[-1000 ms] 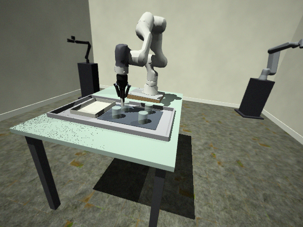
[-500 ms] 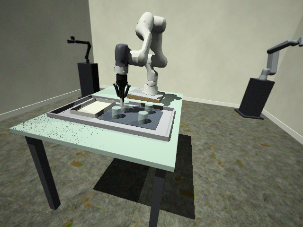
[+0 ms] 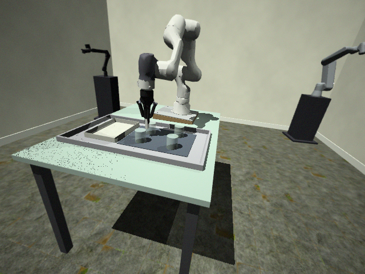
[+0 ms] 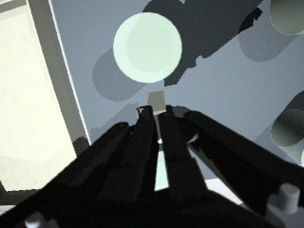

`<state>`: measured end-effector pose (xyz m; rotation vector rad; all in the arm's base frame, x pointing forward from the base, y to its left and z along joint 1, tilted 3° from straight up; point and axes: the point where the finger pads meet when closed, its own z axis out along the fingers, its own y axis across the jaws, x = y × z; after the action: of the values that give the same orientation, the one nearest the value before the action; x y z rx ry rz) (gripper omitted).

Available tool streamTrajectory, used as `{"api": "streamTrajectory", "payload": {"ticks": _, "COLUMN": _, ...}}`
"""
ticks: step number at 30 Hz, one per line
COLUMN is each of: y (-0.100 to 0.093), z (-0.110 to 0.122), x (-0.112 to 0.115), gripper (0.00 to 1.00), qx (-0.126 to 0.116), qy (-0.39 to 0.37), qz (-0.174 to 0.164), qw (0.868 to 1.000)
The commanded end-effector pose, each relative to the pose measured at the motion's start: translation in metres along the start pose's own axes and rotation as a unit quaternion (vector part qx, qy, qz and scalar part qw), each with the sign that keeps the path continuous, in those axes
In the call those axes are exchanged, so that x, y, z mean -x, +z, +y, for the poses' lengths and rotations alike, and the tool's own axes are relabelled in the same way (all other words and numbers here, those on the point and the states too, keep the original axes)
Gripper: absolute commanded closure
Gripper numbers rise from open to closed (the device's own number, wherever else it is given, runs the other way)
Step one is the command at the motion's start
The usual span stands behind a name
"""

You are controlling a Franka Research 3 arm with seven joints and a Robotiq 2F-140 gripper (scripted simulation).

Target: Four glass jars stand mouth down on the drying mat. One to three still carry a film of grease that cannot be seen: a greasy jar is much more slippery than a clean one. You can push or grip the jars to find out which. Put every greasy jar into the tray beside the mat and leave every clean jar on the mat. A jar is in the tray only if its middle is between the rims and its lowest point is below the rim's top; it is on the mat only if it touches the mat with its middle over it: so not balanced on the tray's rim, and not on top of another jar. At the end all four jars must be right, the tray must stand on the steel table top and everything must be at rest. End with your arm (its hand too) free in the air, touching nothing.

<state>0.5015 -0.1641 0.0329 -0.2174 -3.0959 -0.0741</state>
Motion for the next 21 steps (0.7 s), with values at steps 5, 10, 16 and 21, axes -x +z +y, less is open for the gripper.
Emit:
{"api": "streamTrajectory", "payload": {"ticks": 5, "y": -0.0011, "z": -0.0005, "x": 0.0003, "gripper": 1.00, "qx": 0.001, "qy": -0.001, "qz": -0.003, "qw": 1.000}}
{"api": "streamTrajectory", "payload": {"ticks": 10, "y": -0.0011, "z": -0.0005, "x": -0.0004, "gripper": 1.00, "qx": 0.001, "qy": -0.001, "qz": -0.003, "qw": 1.000}}
{"api": "streamTrajectory", "payload": {"ticks": 16, "y": -0.0011, "z": -0.0005, "x": -0.0012, "gripper": 1.00, "qx": 0.001, "qy": -0.001, "qz": -0.003, "qw": 1.000}}
{"api": "streamTrajectory", "payload": {"ticks": 21, "y": -0.0011, "z": -0.0005, "x": -0.0016, "gripper": 1.00, "qx": 0.001, "qy": -0.001, "qz": -0.003, "qw": 1.000}}
